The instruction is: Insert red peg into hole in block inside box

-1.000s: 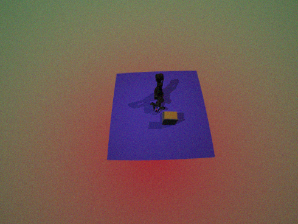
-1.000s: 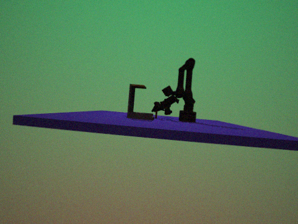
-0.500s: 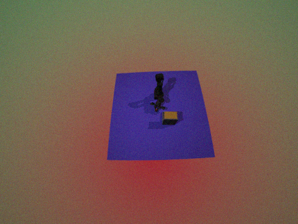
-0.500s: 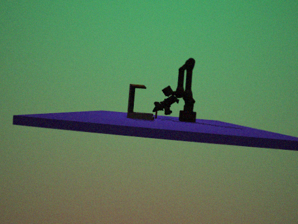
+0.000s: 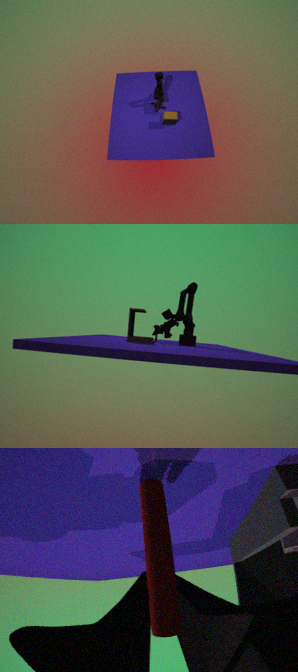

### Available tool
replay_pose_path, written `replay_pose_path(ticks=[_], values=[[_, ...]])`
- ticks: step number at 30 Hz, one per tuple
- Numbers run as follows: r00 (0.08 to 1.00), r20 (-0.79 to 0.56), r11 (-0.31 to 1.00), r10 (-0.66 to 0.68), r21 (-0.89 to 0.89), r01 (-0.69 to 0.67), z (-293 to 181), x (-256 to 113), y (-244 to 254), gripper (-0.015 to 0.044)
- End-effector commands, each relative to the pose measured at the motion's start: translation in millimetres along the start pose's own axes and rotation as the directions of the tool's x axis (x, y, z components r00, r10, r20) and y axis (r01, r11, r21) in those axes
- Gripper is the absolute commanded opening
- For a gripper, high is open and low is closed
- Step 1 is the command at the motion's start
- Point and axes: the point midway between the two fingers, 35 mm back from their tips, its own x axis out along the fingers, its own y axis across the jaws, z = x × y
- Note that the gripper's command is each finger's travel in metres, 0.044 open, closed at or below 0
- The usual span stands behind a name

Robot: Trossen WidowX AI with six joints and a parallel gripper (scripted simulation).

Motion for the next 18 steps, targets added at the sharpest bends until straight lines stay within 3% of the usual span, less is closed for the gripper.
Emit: replay_pose_path(ticks=[1,18], values=[[1.0,-0.003,1.0,-0.002,0.001,0.002,-3.3,-0.8,-0.9,0.0],[1.0,-0.002,1.0,-0.002,0.0,0.002,-14.8,-5.6,-2.7,0.0]])
